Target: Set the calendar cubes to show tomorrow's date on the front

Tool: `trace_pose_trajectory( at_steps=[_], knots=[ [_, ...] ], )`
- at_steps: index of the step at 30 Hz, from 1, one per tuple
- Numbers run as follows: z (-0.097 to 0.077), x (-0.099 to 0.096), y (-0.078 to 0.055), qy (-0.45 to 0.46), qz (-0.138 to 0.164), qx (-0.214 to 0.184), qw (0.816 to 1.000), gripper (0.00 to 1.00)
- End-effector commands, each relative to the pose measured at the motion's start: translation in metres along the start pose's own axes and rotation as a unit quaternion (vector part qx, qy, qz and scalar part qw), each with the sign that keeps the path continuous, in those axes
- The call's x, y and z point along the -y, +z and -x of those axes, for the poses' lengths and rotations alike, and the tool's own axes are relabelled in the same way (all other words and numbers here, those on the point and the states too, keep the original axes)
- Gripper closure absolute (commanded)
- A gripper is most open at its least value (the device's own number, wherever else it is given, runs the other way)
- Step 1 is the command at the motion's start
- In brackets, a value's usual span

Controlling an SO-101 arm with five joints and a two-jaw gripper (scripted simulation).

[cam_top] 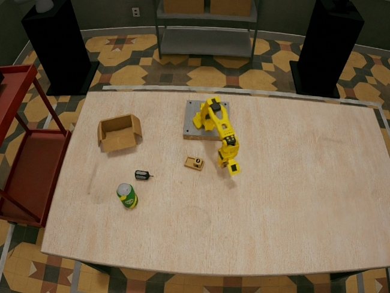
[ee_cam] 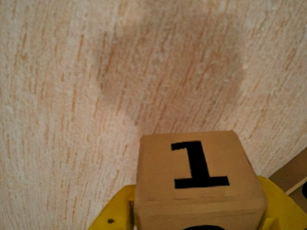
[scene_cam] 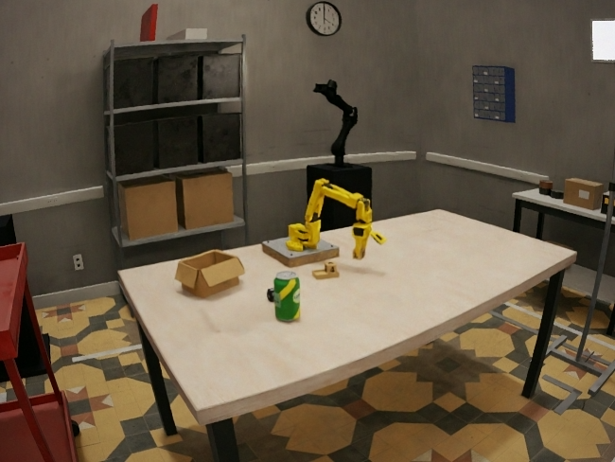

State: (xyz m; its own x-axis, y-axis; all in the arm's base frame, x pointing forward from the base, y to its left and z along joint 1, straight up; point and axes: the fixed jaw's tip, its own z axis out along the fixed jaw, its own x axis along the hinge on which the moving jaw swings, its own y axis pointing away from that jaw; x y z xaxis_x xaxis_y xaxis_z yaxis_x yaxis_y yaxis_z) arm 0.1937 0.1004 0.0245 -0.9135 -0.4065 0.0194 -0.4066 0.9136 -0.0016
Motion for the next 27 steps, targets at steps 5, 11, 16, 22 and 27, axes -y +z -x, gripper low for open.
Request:
trace_pose_trajectory(
  at_steps=[5, 11, 16, 22, 27],
  knots=[
    [0.0024, -0.0017, -0.006, -0.005, 0.001, 0.012, 1.0, 1.0],
    [0.0023, -0.0015, -0.0059, -0.016, 0.001, 0.012, 1.0, 1.0],
    [0.0021, -0.0014, -0.0058, -0.027, 0.001, 0.012, 1.0, 1.0],
    [0.0016, -0.0009, -0.0056, -0.06, 0.0, 0.012, 0.998, 1.0],
    [0.001, -0.0003, -0.0053, -0.101, 0.0, 0.012, 0.995, 1.0]
  ],
)
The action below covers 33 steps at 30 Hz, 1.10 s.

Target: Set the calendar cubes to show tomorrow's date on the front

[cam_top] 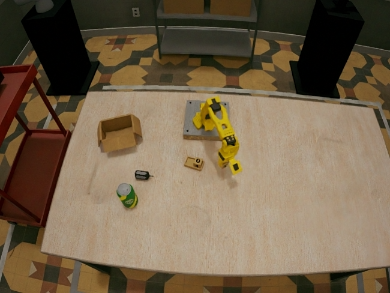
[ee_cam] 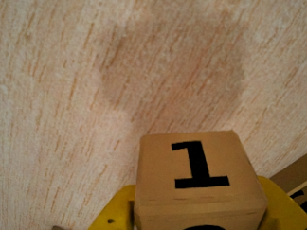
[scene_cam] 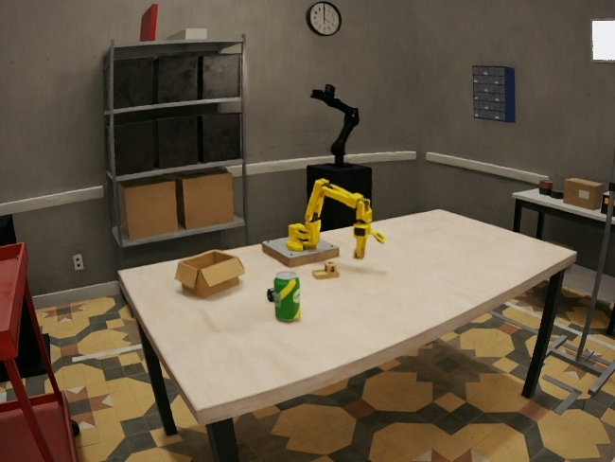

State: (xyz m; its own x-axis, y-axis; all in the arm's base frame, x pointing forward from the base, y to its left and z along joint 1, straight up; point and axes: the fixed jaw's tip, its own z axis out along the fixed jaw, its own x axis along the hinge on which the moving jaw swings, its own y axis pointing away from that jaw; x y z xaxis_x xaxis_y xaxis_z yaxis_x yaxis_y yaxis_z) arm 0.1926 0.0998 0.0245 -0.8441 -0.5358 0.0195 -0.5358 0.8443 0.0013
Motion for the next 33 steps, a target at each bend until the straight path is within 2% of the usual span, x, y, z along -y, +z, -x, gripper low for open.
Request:
trace_pose_trajectory(
  at_steps=[1, 10, 19, 21, 27, 33],
  knots=[
    [0.002, 0.0001, -0.0052, -0.037, -0.001, 0.012, 0.999, 1.0],
    [0.0007, 0.0014, -0.0047, -0.117, -0.002, 0.012, 0.993, 1.0],
    [-0.0015, 0.004, -0.0037, -0.251, -0.004, 0.012, 0.968, 1.0],
    [-0.0015, 0.004, -0.0037, -0.251, -0.004, 0.012, 0.968, 1.0],
    [-0.0031, 0.0064, -0.003, -0.355, -0.005, 0.011, 0.935, 1.0],
    [-0.0045, 0.0094, -0.0022, -0.463, -0.007, 0.01, 0.886, 1.0]
  ],
)
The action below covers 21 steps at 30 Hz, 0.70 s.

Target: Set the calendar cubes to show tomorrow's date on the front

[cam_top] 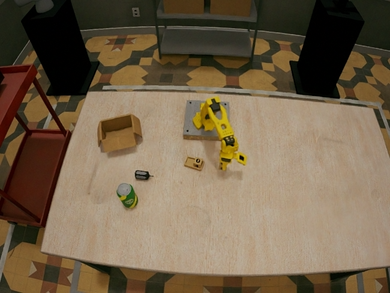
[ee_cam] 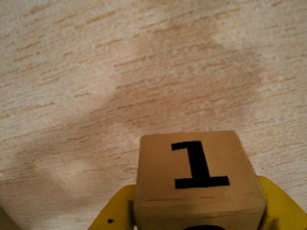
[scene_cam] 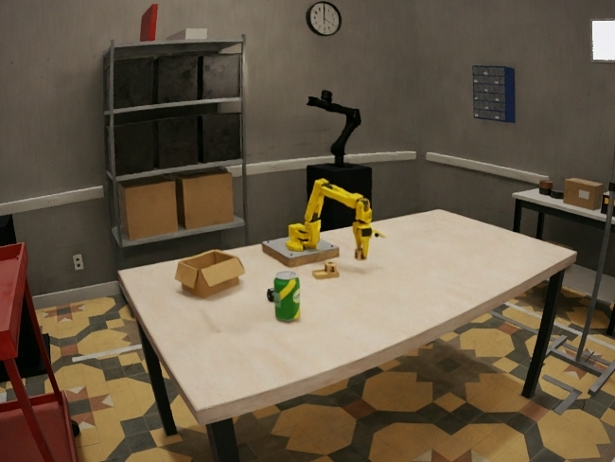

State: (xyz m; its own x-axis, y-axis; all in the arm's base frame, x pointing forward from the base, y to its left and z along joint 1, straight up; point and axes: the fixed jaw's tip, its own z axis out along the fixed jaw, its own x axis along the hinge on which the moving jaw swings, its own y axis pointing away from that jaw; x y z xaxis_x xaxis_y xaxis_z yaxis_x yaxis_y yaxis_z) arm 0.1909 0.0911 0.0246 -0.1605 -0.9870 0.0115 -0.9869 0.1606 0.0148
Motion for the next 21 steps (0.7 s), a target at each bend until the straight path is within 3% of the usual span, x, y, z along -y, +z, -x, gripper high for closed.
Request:
trace_pose_trajectory(
  at_steps=[1, 5, 10, 20, 21],
  knots=[
    [-0.0016, 0.0034, -0.0021, -0.08, -0.01, 0.006, 0.997, 1.0],
    [-0.0027, 0.0039, -0.0018, -0.122, -0.01, 0.006, 0.992, 1.0],
    [-0.0054, 0.0052, -0.0011, -0.226, -0.011, 0.005, 0.974, 1.0],
    [-0.0103, 0.0089, 0.0003, -0.428, -0.012, 0.002, 0.904, 1.0],
    [-0.0103, 0.0089, 0.0003, -0.428, -0.012, 0.002, 0.904, 1.0]
  ],
)
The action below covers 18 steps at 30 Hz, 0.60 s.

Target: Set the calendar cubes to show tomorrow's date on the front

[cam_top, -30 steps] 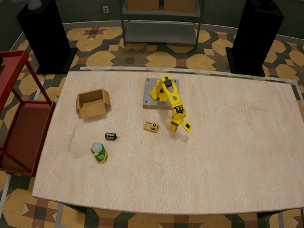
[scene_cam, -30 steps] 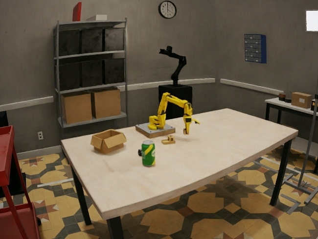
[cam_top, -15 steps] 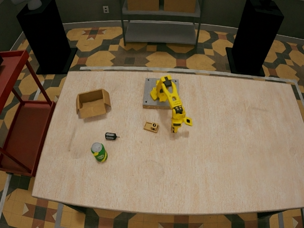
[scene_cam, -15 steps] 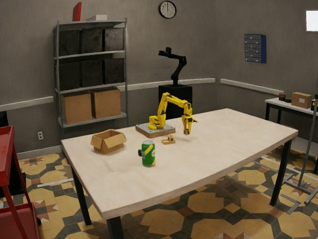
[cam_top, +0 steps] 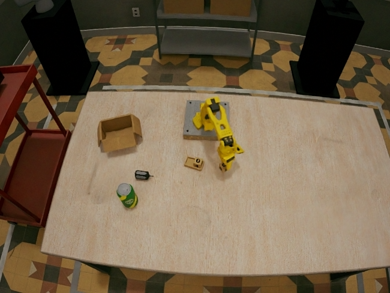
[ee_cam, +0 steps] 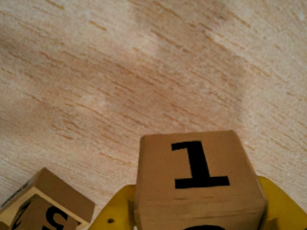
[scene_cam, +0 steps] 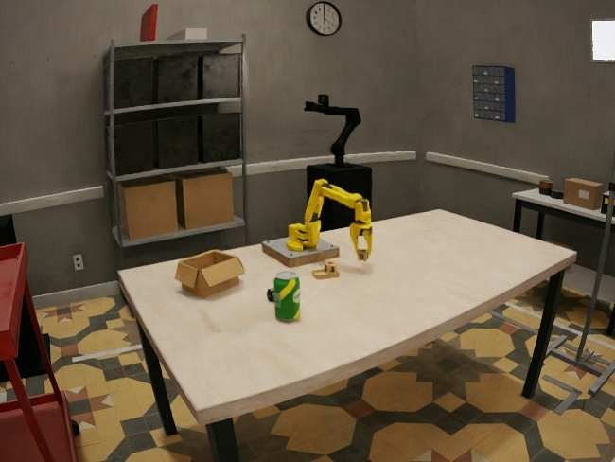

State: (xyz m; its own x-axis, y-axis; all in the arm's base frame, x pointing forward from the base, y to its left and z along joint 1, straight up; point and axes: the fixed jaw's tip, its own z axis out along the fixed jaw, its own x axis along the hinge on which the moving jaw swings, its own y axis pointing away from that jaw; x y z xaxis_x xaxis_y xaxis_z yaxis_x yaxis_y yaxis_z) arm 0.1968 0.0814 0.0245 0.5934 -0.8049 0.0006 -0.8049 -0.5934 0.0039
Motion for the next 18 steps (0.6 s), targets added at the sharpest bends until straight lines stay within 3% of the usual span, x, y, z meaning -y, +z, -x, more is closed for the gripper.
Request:
trace_pose_trajectory(
  at_steps=[1, 8, 15, 18],
  knots=[
    [-0.0023, -0.0002, 0.0002, -0.044, -0.004, -0.001, 0.999, 1.0],
    [-0.0063, -0.0001, 0.0011, -0.186, -0.004, -0.001, 0.983, 1.0],
    [-0.0097, 0.0005, 0.0019, -0.312, -0.004, -0.002, 0.95, 1.0],
    [-0.0101, 0.0006, 0.002, -0.328, -0.004, -0.002, 0.945, 1.0]
  ],
)
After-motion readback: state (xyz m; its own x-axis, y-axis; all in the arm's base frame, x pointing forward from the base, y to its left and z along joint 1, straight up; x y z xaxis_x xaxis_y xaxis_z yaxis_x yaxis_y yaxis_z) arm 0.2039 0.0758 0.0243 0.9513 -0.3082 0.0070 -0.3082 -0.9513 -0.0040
